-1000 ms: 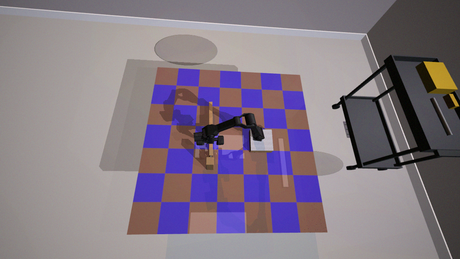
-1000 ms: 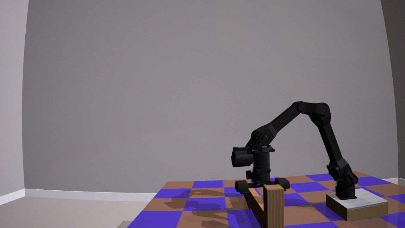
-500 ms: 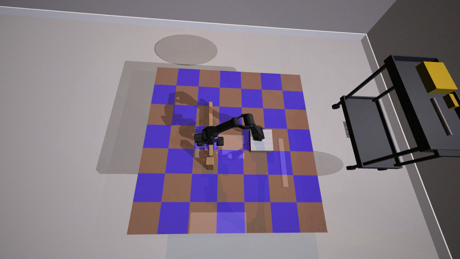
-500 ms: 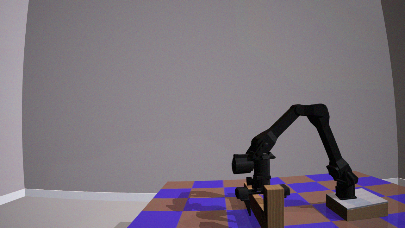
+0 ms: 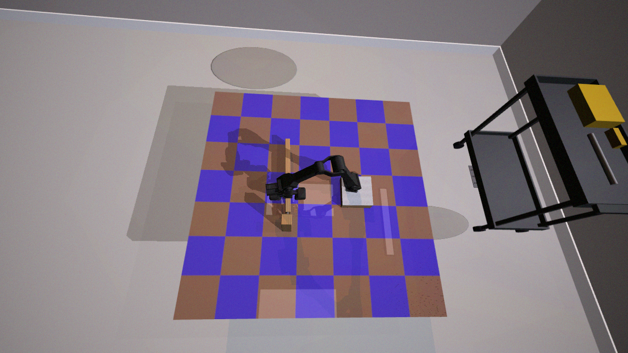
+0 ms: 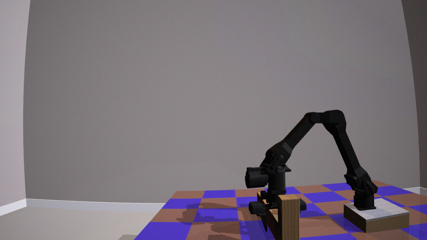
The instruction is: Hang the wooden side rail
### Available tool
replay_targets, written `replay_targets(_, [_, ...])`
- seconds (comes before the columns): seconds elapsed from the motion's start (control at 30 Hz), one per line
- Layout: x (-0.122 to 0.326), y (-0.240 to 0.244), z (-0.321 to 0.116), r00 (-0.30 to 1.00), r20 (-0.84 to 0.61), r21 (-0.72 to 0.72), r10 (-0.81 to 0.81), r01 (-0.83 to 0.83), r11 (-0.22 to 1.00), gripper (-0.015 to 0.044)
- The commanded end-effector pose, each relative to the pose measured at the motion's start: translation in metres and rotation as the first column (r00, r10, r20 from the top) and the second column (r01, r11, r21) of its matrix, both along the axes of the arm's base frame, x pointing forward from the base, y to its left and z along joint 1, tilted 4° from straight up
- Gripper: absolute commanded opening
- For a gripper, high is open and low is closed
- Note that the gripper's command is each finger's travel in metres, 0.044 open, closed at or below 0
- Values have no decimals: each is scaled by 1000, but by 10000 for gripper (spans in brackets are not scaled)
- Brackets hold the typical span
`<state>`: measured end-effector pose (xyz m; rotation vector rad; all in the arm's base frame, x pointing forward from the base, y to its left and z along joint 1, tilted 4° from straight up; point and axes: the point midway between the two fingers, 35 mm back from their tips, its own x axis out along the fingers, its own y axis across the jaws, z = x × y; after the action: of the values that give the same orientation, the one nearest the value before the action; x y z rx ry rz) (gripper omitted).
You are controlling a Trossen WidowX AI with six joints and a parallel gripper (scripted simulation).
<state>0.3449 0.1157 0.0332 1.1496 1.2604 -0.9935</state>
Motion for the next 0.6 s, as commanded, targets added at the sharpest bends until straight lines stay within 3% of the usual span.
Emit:
replay_targets(0.0, [-1,-1,-2,1000,-2,-4,-4,4,1000,282])
replay_targets(0.2, [-1,-1,-2,1000,-2,-4,-4,4,1000,125])
replay_targets(0.4, [-1,-1,-2,1000,-2,-4,-4,4,1000,85])
replay_targets(0.5, [-1,-1,-2,1000,-2,-4,-4,4,1000,6])
replay_targets(0.57, [-1,-1,-2,1000,-2,-4,-4,4,1000,0])
